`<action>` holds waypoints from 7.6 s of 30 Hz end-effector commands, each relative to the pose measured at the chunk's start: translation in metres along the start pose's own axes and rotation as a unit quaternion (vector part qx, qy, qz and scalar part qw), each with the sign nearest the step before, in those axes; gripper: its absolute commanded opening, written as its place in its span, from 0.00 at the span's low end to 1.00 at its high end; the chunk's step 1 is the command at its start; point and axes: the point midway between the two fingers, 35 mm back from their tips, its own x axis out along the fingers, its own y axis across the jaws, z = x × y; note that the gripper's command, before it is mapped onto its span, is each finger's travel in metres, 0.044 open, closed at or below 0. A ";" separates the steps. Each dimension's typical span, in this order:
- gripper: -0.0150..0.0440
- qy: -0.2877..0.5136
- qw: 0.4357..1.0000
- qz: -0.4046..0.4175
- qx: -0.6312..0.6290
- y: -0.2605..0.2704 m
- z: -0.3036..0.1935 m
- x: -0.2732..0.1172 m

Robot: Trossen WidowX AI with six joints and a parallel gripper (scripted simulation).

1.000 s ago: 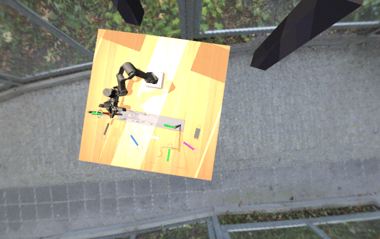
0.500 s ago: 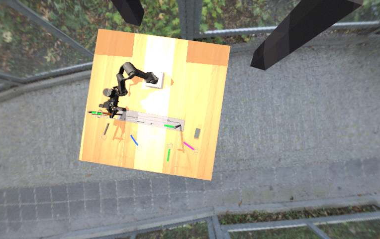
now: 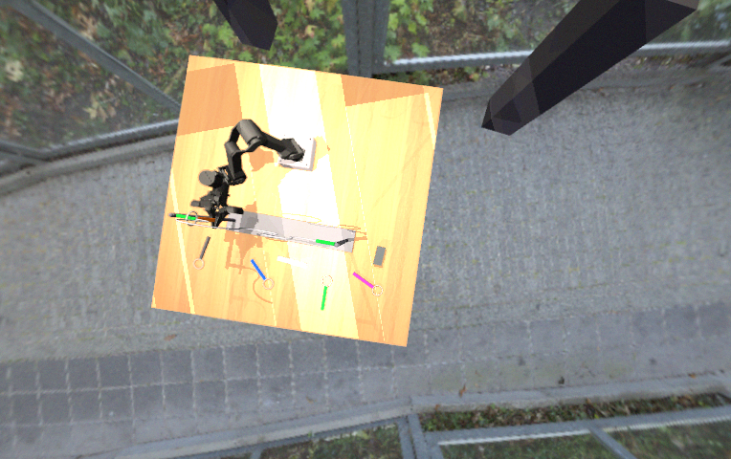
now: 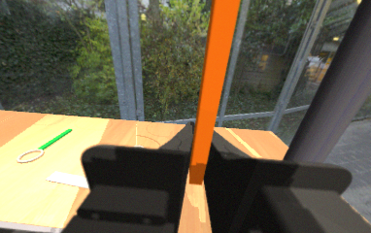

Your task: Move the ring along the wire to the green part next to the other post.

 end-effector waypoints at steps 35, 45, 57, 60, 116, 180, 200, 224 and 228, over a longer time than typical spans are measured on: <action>0.00 -0.002 0.998 0.003 0.063 0.056 0.003 0.000; 0.00 -0.003 0.990 0.004 0.141 0.084 0.008 0.001; 0.00 -0.003 0.963 0.007 0.269 0.125 0.026 0.001; 0.00 0.009 0.957 0.012 0.291 0.132 0.030 -0.002; 0.00 0.107 0.890 0.060 0.438 0.169 0.070 -0.030; 0.00 0.177 0.812 0.119 0.544 0.183 0.111 -0.053; 0.00 0.193 0.736 0.162 0.629 0.189 0.147 -0.062; 0.00 0.172 0.642 0.185 0.724 0.189 0.190 -0.062; 0.00 0.166 0.620 0.190 0.743 0.188 0.199 -0.062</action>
